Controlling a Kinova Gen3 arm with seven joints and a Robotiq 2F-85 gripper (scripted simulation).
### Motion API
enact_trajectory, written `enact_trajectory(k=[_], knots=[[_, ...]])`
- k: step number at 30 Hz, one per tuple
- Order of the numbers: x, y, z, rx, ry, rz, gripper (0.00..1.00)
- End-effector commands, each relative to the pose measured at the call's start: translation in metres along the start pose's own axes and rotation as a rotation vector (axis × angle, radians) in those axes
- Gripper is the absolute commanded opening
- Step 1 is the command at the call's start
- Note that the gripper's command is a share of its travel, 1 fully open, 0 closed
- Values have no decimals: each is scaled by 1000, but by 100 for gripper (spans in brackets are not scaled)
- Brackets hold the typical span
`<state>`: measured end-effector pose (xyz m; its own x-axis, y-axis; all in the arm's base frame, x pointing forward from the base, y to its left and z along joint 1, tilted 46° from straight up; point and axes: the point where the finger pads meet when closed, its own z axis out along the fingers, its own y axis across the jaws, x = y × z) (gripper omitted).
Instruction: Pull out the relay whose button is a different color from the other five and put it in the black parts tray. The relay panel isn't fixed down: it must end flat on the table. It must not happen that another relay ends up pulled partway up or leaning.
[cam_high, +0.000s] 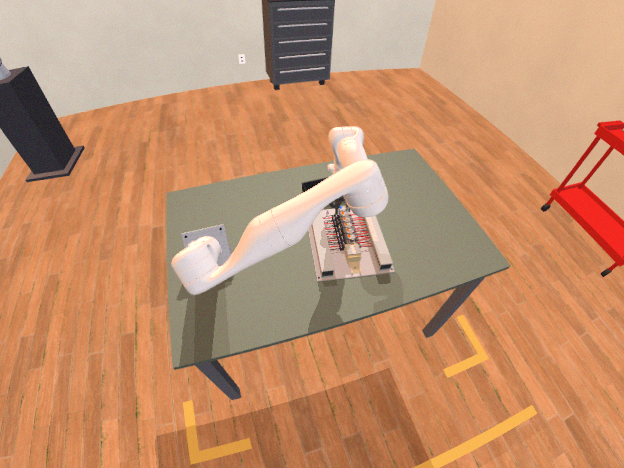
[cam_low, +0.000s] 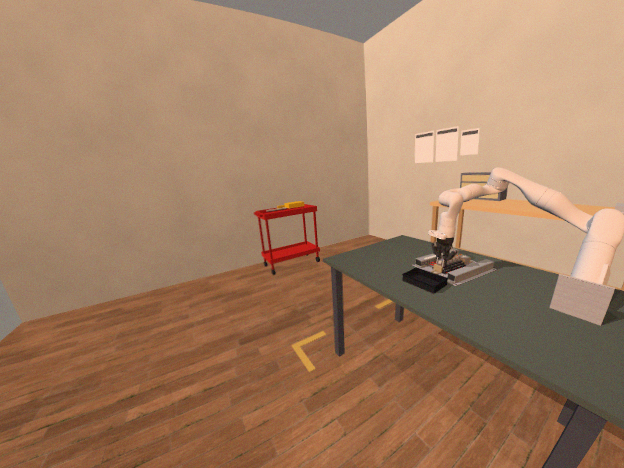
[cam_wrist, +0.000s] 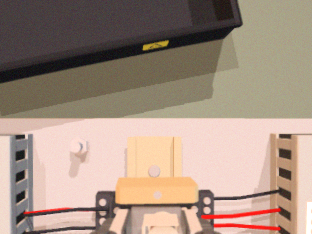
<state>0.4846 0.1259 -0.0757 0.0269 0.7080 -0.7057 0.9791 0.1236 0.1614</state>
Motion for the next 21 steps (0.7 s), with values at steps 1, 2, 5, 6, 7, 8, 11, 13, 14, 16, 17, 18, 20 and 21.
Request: enact_trajectory(k=[1, 2, 5, 6, 7, 8, 11, 13, 14, 16, 17, 18, 20, 21], knots=[[0, 0, -1, -12, 1, 0, 0], [0, 0, -1, -15, 1, 0, 0], [0, 0, -1, -18, 1, 0, 0], [0, 0, -1, -18, 1, 0, 0], [0, 0, -1, -18, 1, 0, 0], [0, 0, -1, -18, 1, 0, 0], [0, 0, -1, -23, 1, 0, 0], [0, 0, -1, -23, 1, 0, 0], [0, 0, -1, -26, 1, 0, 0], [0, 0, -1, -32, 1, 0, 0], [0, 0, -1, -35, 1, 0, 0], [0, 0, -1, -37, 1, 0, 0], [0, -1, -1, -41, 1, 0, 0], [0, -1, -1, -42, 1, 0, 0]])
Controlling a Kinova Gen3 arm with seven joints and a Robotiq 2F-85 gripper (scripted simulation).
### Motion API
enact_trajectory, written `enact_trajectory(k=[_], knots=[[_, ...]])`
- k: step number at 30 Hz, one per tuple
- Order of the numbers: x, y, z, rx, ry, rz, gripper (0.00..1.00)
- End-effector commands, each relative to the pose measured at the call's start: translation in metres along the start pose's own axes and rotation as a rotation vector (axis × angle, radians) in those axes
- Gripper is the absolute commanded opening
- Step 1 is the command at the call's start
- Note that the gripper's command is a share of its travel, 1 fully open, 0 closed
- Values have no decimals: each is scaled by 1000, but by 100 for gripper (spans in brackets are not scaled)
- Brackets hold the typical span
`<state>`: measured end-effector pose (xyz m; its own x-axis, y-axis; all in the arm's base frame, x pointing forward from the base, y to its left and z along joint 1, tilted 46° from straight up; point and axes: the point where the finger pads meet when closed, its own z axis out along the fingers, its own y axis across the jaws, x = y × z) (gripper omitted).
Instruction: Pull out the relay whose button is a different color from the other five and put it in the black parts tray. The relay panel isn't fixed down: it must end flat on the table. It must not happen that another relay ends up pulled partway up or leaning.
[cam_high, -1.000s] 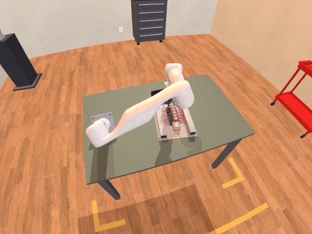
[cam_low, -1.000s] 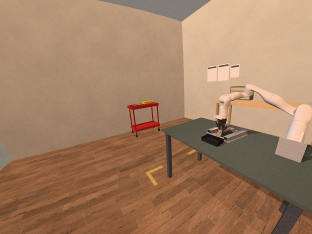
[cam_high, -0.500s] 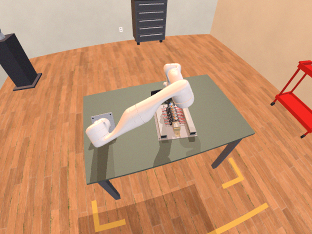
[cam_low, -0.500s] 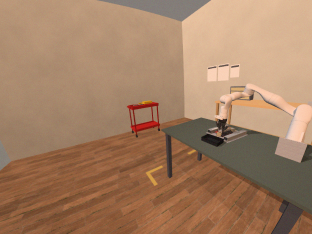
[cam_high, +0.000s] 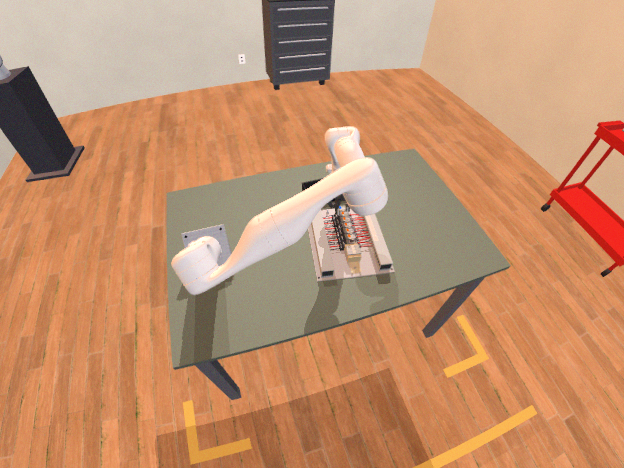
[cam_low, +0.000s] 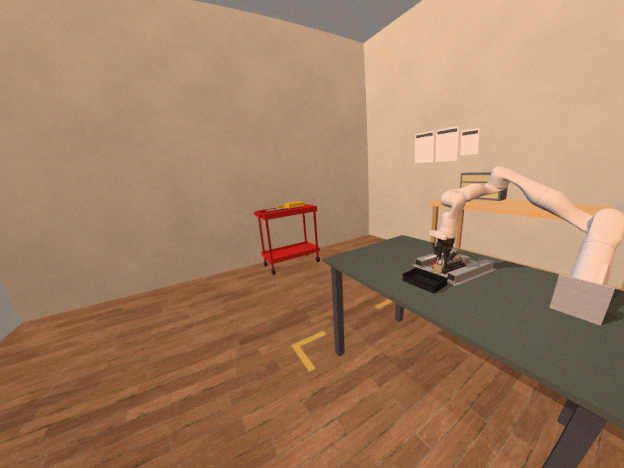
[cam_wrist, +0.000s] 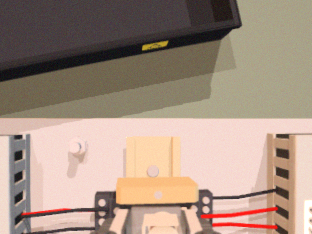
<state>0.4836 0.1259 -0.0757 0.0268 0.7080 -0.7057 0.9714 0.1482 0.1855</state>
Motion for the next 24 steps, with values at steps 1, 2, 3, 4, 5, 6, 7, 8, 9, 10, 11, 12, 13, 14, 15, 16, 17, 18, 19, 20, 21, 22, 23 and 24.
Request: enact_trajectory(k=[1, 2, 3, 4, 5, 6, 7, 8, 9, 10, 11, 12, 13, 14, 15, 16, 17, 18, 19, 20, 21, 22, 23, 24], knots=[[0, 0, -1, -7, 1, 0, 0], [0, 0, -1, -7, 1, 0, 0], [0, 0, -1, -7, 1, 0, 0], [0, 0, -1, -7, 1, 0, 0], [0, 0, -1, -5, 1, 0, 0], [0, 1, -1, -3, 1, 0, 0], [0, 1, -1, -1, 1, 0, 0], [0, 1, -1, -1, 1, 0, 0], [0, 1, -1, -1, 1, 0, 0], [0, 1, -1, 3, 1, 0, 0], [0, 1, -1, 6, 1, 0, 0], [0, 1, -1, 10, 1, 0, 0], [0, 1, -1, 14, 1, 0, 0], [0, 1, -1, 17, 1, 0, 0], [0, 1, -1, 20, 1, 0, 0], [0, 1, -1, 22, 1, 0, 0], [0, 1, -1, 23, 1, 0, 0], [0, 1, -1, 24, 1, 0, 0], [0, 1, -1, 24, 1, 0, 0], [0, 1, -1, 24, 1, 0, 0], [0, 1, -1, 24, 1, 0, 0], [0, 1, -1, 25, 1, 0, 0], [0, 1, -1, 27, 1, 0, 0], [0, 1, -1, 29, 1, 0, 0]])
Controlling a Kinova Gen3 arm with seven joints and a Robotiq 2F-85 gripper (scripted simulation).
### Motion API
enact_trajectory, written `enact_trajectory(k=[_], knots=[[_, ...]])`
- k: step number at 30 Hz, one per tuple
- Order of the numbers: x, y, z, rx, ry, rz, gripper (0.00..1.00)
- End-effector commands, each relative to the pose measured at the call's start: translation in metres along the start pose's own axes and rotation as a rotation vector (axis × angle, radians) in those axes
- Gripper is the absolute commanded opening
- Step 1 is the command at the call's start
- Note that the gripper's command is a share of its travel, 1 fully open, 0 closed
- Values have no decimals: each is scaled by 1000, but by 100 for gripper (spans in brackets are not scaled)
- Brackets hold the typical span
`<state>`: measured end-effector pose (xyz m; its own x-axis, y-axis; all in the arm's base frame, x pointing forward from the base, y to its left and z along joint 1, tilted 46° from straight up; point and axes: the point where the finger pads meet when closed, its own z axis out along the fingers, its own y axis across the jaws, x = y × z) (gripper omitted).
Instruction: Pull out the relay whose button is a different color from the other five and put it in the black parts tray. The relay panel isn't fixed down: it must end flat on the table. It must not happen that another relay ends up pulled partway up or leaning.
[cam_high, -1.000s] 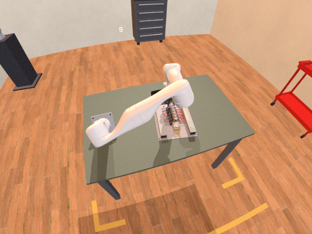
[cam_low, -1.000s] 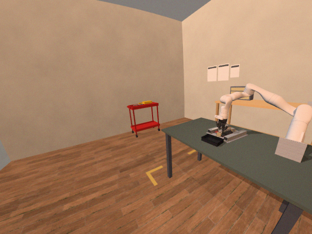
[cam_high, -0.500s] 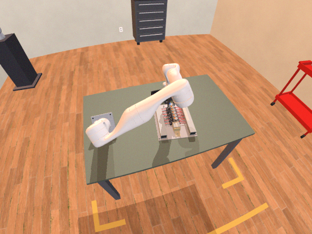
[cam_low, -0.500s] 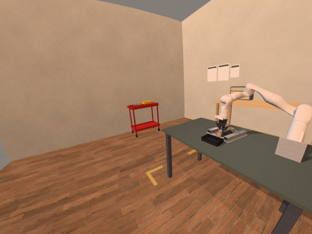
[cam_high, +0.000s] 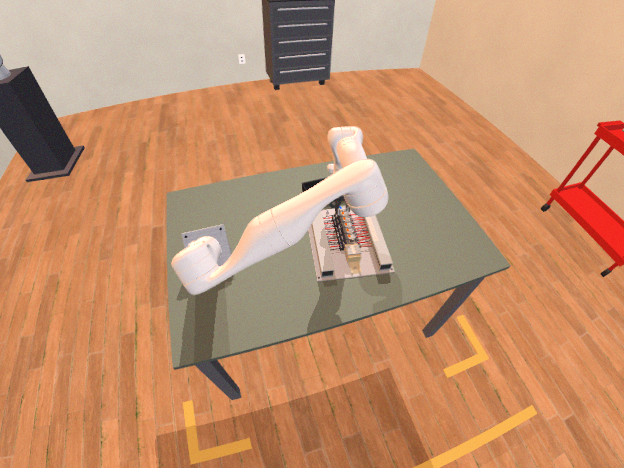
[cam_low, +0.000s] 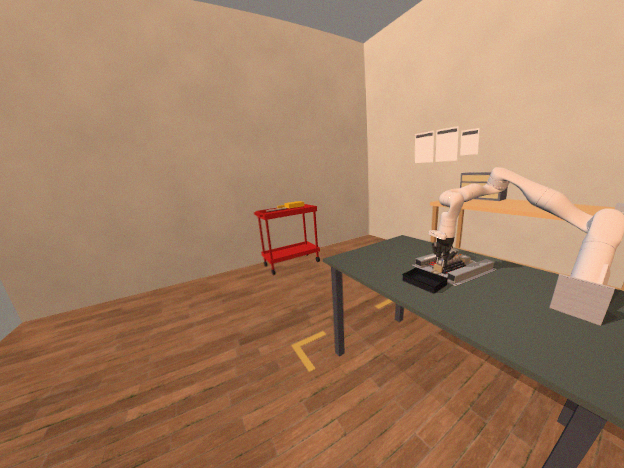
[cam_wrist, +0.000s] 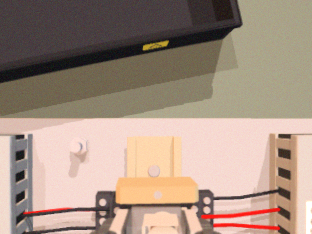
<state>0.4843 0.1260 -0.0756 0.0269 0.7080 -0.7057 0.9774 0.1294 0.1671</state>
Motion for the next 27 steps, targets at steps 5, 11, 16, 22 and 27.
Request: enact_trajectory(k=[5, 11, 16, 22, 27], knots=[[0, 1, -1, 11, 1, 0, 0], [0, 1, -1, 23, 1, 0, 0], [0, 1, -1, 26, 1, 0, 0], [0, 2, -1, 38, 1, 0, 0], [0, 2, -1, 49, 1, 0, 0]])
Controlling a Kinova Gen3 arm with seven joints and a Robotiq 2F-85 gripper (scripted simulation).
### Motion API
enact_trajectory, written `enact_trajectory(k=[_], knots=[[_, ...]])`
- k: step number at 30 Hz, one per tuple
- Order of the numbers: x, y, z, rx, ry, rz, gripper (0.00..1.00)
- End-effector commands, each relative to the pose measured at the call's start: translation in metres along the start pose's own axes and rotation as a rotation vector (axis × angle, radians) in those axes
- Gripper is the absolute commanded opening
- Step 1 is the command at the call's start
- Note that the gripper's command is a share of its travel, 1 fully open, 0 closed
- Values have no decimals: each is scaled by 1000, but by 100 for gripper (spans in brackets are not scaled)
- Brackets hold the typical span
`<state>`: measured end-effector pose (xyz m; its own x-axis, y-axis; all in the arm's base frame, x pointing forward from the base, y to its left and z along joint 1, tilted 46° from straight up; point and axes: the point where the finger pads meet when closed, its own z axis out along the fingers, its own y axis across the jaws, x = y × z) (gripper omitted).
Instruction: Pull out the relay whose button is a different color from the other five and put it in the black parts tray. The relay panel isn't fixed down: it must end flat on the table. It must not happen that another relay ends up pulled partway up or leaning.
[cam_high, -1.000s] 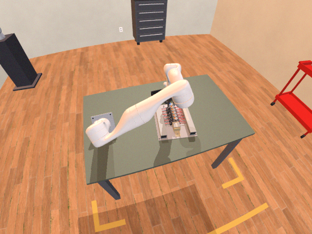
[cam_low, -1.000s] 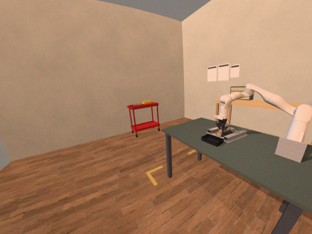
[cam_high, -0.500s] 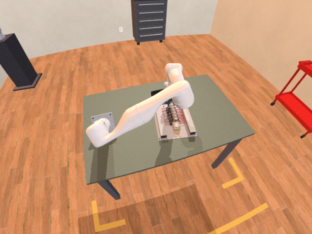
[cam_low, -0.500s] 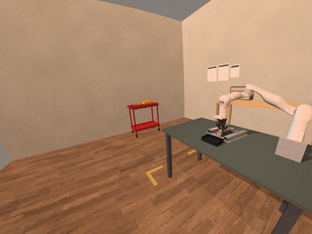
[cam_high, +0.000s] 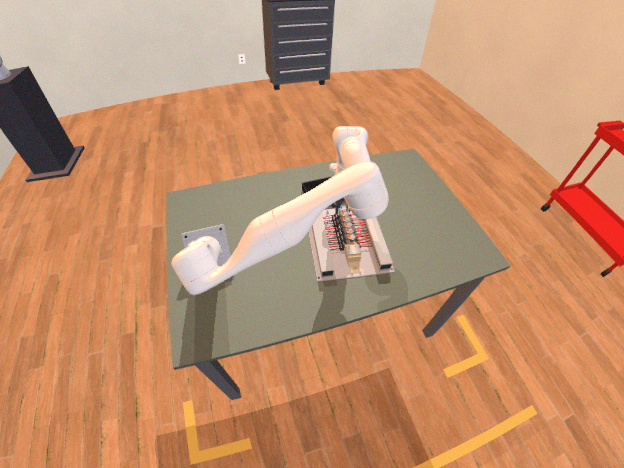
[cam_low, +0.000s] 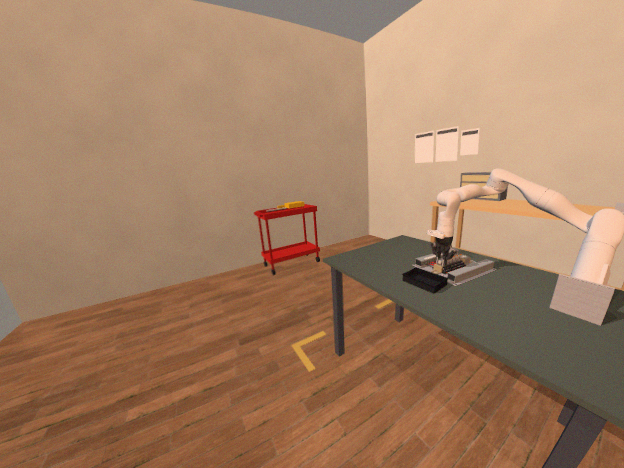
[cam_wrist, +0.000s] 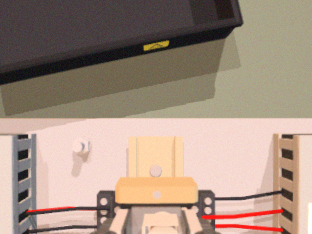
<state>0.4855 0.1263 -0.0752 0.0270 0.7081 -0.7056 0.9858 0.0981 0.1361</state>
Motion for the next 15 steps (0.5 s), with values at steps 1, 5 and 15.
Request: enact_trajectory(k=[1, 5, 15], knots=[[0, 1, -1, 4, 1, 0, 0], [0, 1, -1, 6, 1, 0, 0], [0, 1, -1, 27, 1, 0, 0]])
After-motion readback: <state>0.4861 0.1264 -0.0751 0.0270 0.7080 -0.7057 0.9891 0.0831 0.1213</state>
